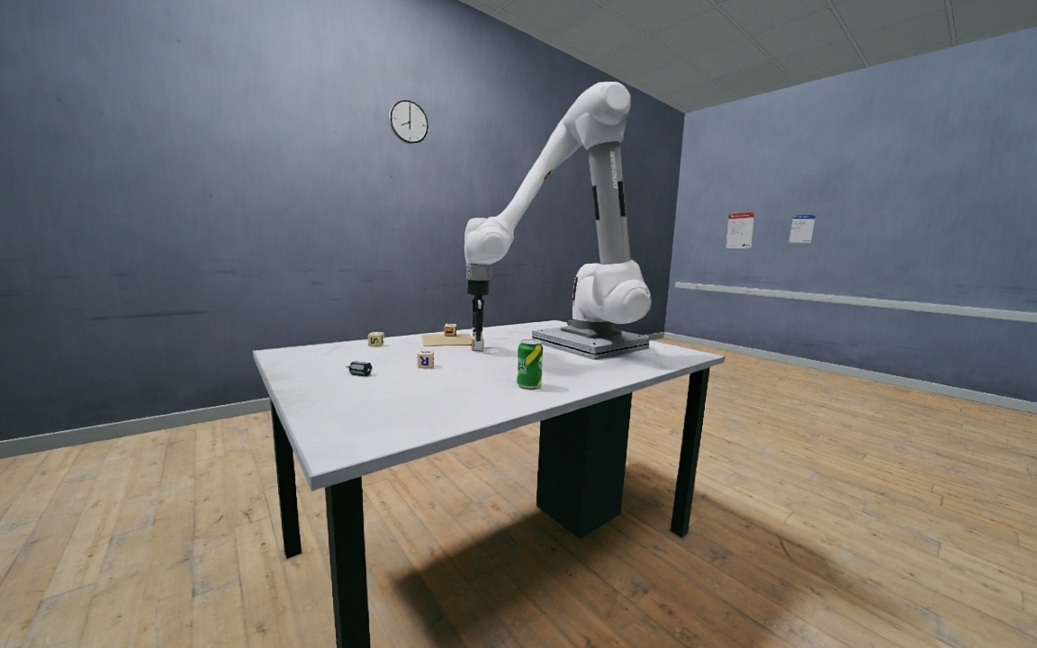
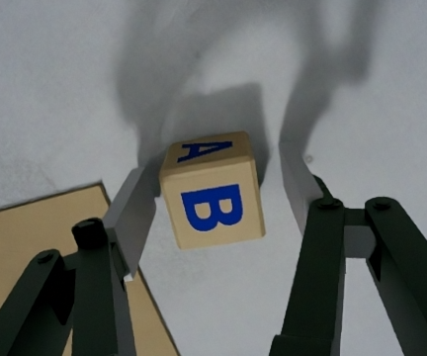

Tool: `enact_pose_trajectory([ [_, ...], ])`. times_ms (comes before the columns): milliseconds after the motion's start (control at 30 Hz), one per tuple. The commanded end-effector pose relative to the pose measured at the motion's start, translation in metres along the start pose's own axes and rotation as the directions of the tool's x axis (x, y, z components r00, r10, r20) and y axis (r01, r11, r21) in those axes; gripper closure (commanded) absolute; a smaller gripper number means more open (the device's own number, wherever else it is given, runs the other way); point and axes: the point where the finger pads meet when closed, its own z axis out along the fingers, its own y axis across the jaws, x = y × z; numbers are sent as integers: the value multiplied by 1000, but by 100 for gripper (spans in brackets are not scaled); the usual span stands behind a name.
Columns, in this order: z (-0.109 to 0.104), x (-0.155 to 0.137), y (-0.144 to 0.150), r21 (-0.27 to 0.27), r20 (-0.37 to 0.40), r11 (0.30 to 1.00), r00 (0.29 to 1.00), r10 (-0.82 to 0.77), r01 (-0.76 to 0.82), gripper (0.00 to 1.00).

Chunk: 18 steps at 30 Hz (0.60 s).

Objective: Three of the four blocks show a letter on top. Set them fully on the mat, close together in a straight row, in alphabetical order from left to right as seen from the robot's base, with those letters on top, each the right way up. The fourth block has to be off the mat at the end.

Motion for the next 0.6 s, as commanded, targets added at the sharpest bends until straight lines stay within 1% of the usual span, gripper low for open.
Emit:
enact_pose_trajectory([
  [0,4,4,0,1,-5,1000,1000,0,0,45],
  [300,4,4,0,1,-5,1000,1000,0,0,45],
  [333,4,4,0,1,-5,1000,1000,0,0,56],
  [567,4,4,0,1,-5,1000,1000,0,0,56],
])
